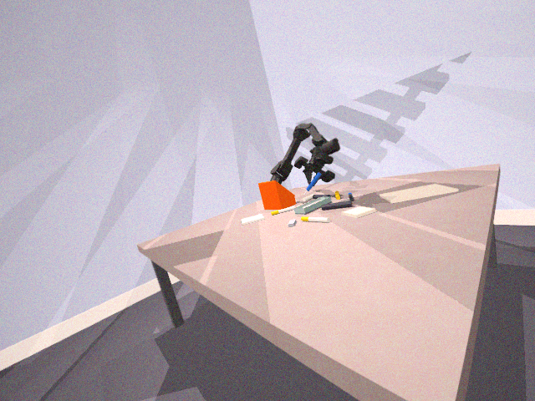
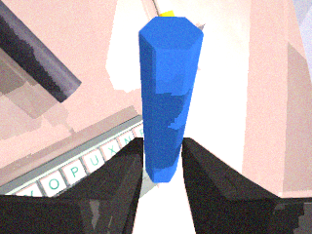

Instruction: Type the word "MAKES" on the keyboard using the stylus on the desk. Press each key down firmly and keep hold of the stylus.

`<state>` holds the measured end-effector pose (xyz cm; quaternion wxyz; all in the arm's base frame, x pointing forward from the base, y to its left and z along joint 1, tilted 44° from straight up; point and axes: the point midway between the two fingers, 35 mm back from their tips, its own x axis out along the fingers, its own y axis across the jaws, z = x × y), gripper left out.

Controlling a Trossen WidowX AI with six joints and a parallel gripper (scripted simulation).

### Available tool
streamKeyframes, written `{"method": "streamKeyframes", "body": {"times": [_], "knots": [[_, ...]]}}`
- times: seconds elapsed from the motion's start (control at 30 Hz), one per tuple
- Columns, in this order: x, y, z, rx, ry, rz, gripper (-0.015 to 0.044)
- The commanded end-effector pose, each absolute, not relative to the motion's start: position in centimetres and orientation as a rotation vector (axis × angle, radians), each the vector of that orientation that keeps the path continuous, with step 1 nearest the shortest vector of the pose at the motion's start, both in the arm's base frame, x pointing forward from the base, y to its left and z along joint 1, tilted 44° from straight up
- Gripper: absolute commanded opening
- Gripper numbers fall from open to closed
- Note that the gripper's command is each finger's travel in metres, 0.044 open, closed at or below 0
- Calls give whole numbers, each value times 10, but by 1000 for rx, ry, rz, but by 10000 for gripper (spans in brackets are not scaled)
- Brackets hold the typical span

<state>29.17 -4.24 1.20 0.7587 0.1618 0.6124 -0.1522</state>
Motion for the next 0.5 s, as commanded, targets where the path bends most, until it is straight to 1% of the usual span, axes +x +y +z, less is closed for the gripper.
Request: {"method": "streamKeyframes", "body": {"times": [0.0,0.47], "knots": [[290,-35,20,381,1266,-365,0],[282,-9,47,529,1023,-419,0]]}}
